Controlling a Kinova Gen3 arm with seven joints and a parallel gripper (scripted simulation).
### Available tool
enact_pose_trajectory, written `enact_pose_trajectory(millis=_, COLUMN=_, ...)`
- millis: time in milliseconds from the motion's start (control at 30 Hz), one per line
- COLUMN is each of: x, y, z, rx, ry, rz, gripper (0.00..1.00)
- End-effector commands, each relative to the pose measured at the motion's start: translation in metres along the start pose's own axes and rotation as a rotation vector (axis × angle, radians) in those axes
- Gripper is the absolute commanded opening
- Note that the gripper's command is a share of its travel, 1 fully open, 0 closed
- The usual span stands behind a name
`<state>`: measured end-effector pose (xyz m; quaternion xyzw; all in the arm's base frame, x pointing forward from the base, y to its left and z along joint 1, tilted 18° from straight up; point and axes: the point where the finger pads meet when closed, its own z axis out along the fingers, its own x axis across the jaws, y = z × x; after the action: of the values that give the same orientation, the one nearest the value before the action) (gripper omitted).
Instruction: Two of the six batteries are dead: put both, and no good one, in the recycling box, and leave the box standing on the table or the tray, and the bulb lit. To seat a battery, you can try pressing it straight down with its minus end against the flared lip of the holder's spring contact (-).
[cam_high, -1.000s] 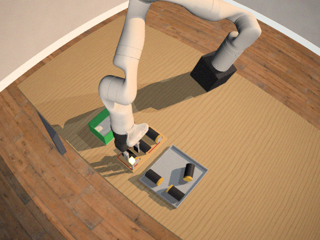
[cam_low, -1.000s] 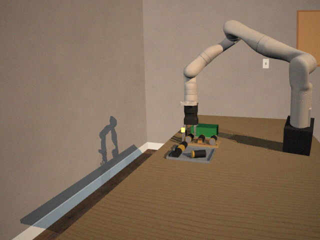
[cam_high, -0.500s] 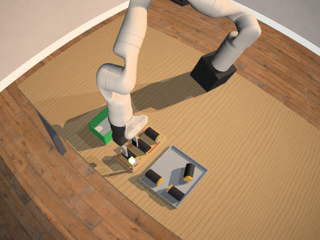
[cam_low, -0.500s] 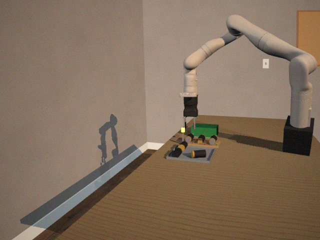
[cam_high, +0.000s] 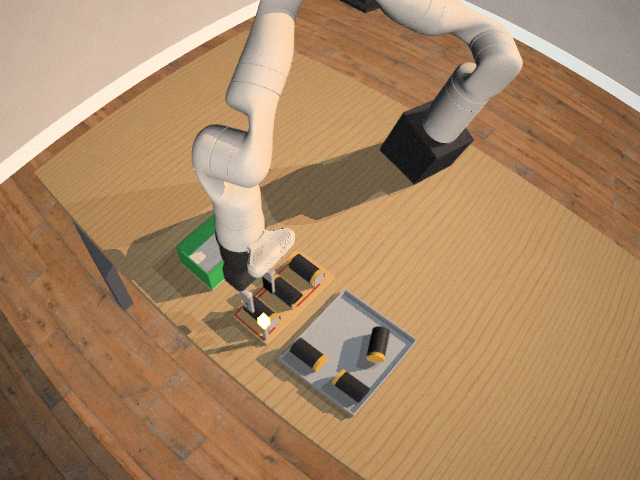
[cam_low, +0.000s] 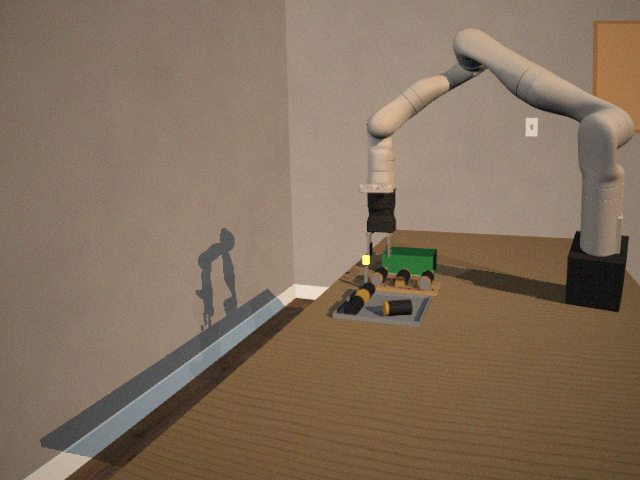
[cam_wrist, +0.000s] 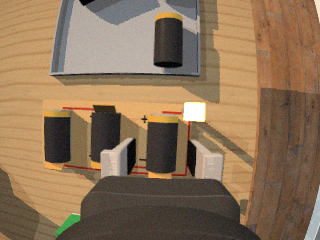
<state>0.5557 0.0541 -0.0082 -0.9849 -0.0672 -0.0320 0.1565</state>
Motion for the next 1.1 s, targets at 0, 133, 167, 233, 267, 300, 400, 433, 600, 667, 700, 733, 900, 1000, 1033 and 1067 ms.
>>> enact_pose_trajectory(millis=0, x=0.001, y=0.000, z=-0.001, rx=-0.001, ry=0.002, rz=0.000, gripper=0.90)
enact_pose_trajectory(millis=133, x=0.001, y=0.000, z=-0.001, rx=-0.001, ry=0.002, rz=0.000, gripper=0.90)
enact_pose_trajectory(millis=167, x=0.001, y=0.000, z=-0.001, rx=-0.001, ry=0.002, rz=0.000, gripper=0.90)
enact_pose_trajectory(millis=233, x=0.001, y=0.000, z=-0.001, rx=-0.001, ry=0.002, rz=0.000, gripper=0.90)
enact_pose_trajectory(millis=267, x=0.001, y=0.000, z=-0.001, rx=-0.001, ry=0.002, rz=0.000, gripper=0.90)
enact_pose_trajectory(millis=300, x=0.001, y=0.000, z=-0.001, rx=-0.001, ry=0.002, rz=0.000, gripper=0.90)
enact_pose_trajectory(millis=400, x=0.001, y=0.000, z=-0.001, rx=-0.001, ry=0.002, rz=0.000, gripper=0.90)
enact_pose_trajectory(millis=433, x=0.001, y=0.000, z=-0.001, rx=-0.001, ry=0.002, rz=0.000, gripper=0.90)
enact_pose_trajectory(millis=600, x=0.001, y=0.000, z=-0.014, rx=-0.001, ry=0.002, rz=0.000, gripper=0.90)
enact_pose_trajectory(millis=667, x=0.001, y=0.000, z=-0.036, rx=-0.001, ry=0.002, rz=0.000, gripper=0.90)
enact_pose_trajectory(millis=700, x=0.001, y=0.000, z=-0.047, rx=-0.001, ry=0.002, rz=0.000, gripper=0.90)
enact_pose_trajectory(millis=733, x=0.001, y=0.000, z=-0.054, rx=-0.001, ry=0.002, rz=0.000, gripper=0.90)
enact_pose_trajectory(millis=900, x=0.001, y=0.000, z=-0.058, rx=-0.001, ry=0.002, rz=0.000, gripper=0.90)
enact_pose_trajectory(millis=1000, x=0.001, y=0.000, z=-0.058, rx=-0.001, ry=0.002, rz=0.000, gripper=0.90)
enact_pose_trajectory(millis=1033, x=0.001, y=0.000, z=-0.058, rx=-0.001, ry=0.002, rz=0.000, gripper=0.90)
enact_pose_trajectory(millis=1067, x=0.001, y=-0.001, z=-0.058, rx=-0.001, ry=0.002, rz=0.000, gripper=0.90)
